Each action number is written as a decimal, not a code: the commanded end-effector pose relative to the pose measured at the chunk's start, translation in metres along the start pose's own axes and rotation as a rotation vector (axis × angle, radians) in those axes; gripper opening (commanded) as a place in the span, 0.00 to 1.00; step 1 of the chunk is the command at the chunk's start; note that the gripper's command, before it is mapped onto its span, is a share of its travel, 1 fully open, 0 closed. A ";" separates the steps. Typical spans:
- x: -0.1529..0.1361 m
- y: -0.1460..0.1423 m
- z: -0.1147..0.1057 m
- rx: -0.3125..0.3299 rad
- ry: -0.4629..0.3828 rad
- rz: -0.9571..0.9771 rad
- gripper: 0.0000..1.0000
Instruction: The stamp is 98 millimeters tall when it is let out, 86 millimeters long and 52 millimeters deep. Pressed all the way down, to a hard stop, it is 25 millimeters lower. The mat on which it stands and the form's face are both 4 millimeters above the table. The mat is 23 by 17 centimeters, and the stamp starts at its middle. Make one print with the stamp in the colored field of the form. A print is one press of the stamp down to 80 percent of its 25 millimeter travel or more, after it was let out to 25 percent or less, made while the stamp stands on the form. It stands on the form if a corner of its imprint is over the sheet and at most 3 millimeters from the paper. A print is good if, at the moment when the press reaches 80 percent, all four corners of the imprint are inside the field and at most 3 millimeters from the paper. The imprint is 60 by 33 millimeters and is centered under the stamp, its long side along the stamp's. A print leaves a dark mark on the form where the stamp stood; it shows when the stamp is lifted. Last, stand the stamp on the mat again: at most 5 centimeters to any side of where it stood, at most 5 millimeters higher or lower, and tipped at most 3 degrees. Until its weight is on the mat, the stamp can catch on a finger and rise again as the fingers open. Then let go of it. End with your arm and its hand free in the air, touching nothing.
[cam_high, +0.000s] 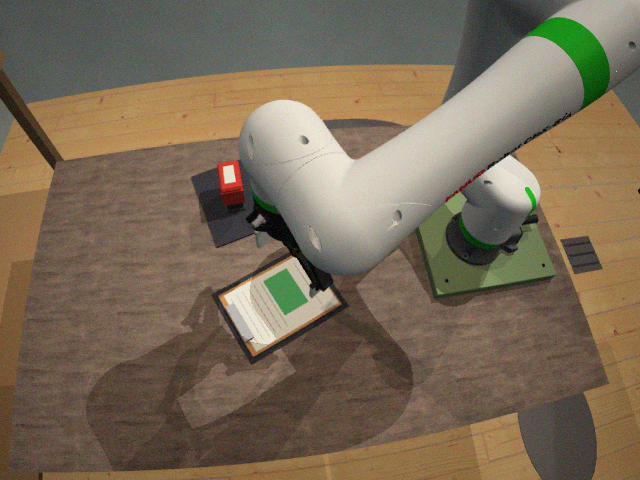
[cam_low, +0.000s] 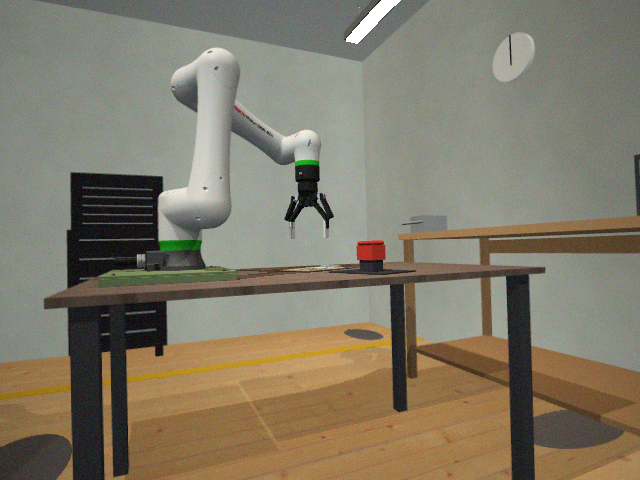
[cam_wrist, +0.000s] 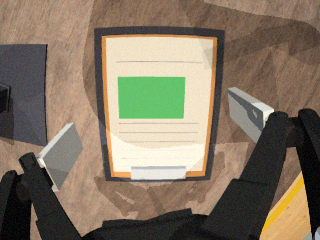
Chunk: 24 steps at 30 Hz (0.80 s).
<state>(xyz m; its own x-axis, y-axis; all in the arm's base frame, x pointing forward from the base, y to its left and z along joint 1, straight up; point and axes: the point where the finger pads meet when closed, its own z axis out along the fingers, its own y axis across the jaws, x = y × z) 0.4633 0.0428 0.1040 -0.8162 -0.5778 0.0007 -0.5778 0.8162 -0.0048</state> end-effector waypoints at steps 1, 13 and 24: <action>0.000 0.000 0.000 0.000 0.000 0.000 1.00; 0.000 0.000 0.000 0.000 0.000 0.000 1.00; 0.000 0.000 -0.003 0.000 0.000 0.065 1.00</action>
<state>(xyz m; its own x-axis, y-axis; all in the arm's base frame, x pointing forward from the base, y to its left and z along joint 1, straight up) 0.4634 0.0428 0.1048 -0.8262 -0.5633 0.0006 -0.5633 0.8262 -0.0046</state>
